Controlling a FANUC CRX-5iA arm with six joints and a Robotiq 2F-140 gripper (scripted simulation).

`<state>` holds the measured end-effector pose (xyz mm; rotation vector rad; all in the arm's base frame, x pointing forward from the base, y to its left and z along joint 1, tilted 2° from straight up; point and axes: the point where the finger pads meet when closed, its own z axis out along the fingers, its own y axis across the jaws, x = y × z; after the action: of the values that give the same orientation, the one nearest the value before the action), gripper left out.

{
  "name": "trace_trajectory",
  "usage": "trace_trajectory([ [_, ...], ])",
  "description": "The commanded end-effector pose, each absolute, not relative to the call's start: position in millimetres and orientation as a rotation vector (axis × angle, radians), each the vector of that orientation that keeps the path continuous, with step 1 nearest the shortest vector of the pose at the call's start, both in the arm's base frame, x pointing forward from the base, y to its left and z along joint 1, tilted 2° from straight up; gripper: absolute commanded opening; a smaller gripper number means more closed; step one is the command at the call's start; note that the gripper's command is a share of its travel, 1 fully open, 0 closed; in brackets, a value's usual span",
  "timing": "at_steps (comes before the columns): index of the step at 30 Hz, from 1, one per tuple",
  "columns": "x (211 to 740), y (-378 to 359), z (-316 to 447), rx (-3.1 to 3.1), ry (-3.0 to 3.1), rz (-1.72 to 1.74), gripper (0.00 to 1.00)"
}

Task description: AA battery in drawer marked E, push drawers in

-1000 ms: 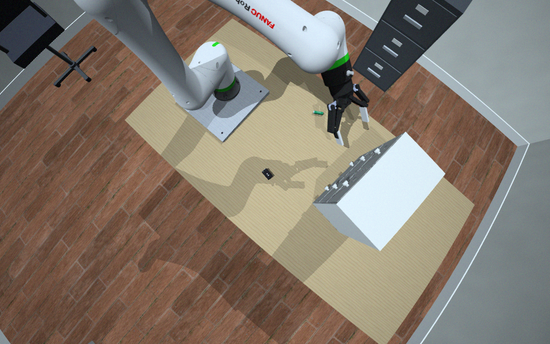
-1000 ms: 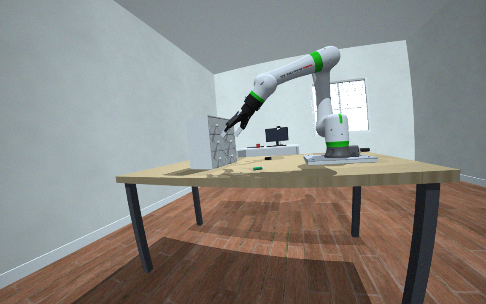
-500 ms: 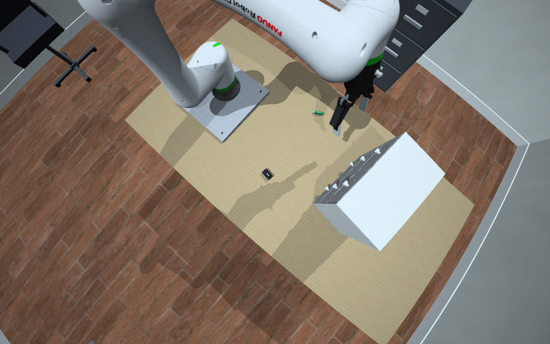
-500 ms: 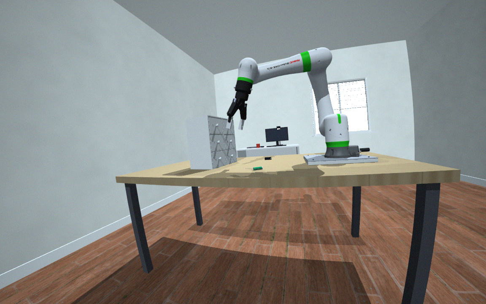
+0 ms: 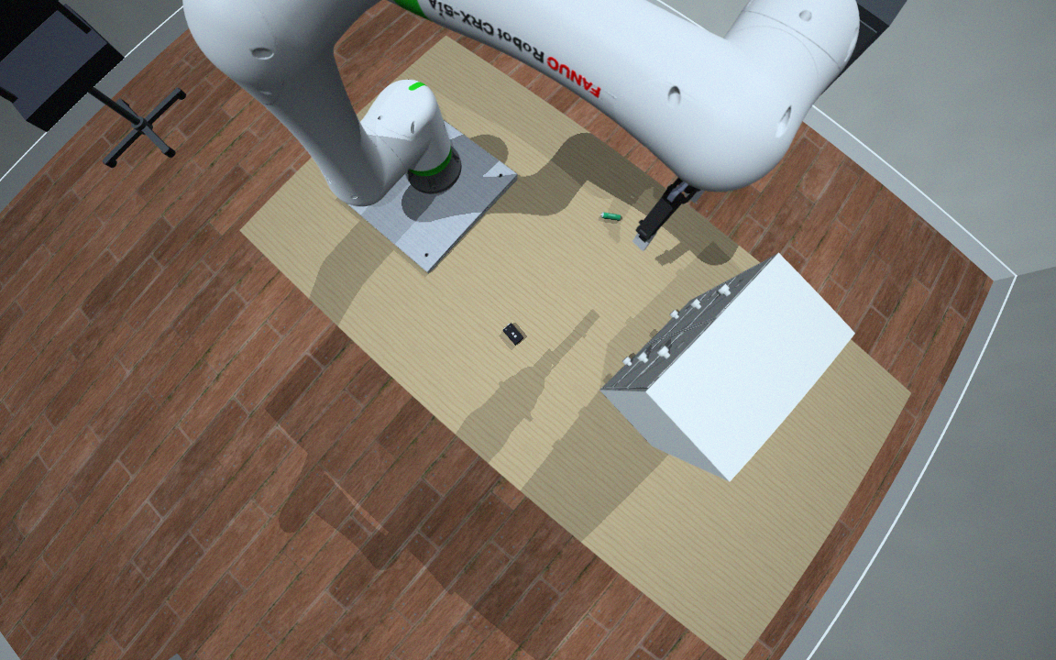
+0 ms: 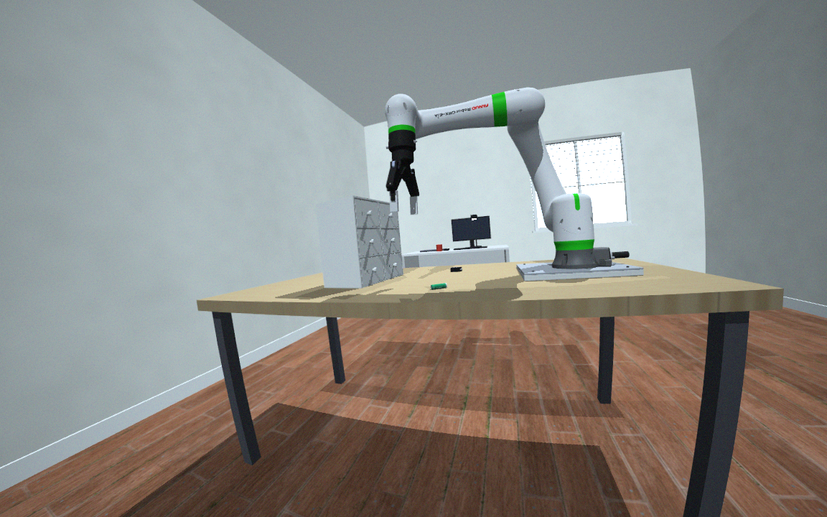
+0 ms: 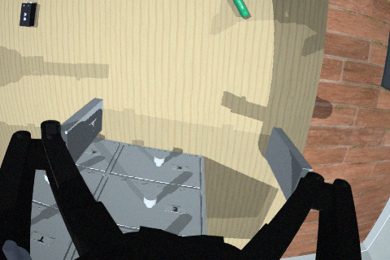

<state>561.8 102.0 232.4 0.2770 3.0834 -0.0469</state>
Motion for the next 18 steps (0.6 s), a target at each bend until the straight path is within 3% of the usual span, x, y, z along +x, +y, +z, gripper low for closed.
trace_trajectory([
  [1,560.4,102.4,234.2,0.28,3.105,-0.046,1.0],
  [18,558.1,102.8,236.4,0.283,3.132,-0.042,1.0],
])
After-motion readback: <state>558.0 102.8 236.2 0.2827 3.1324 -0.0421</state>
